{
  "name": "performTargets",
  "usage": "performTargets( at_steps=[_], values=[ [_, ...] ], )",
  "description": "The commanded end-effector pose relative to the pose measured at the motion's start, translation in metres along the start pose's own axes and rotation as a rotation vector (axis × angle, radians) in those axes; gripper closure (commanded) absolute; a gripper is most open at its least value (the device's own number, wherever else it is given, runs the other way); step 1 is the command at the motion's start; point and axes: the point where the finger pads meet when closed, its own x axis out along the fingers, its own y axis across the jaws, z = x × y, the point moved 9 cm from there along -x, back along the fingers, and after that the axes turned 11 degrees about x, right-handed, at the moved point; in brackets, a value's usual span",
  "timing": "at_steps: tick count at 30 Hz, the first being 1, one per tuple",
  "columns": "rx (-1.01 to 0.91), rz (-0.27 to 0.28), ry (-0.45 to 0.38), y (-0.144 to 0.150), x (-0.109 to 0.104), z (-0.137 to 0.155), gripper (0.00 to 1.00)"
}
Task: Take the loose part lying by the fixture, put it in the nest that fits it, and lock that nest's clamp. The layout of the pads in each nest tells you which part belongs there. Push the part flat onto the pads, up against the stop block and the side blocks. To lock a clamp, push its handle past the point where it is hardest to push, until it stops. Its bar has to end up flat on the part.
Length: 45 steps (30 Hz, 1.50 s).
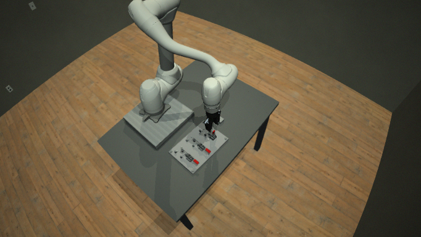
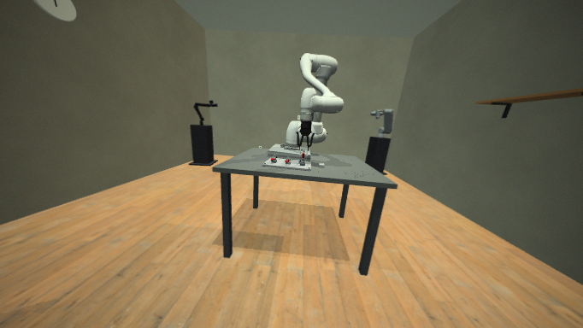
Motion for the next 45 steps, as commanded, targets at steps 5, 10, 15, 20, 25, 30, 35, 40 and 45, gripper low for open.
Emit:
performTargets(
  at_steps=[5,10,15,20,25,30,35,40,45],
  values=[
    [0.000,0.000,0.000,0.000,-0.026,0.000,0.65],
    [0.000,0.000,0.000,0.000,-0.040,0.000,0.65],
    [0.000,0.000,0.000,0.000,-0.043,0.000,0.65],
    [0.000,0.000,0.000,0.000,-0.044,0.000,0.65],
    [0.000,0.000,0.000,0.000,-0.044,0.000,0.65],
    [0.000,0.000,0.000,0.000,-0.044,0.000,0.38],
    [0.000,0.000,0.000,0.000,-0.045,0.000,0.38],
    [0.000,0.000,0.000,0.000,-0.057,0.000,0.38],
    [0.000,0.000,0.000,0.000,-0.076,0.000,0.38]
  ],
)
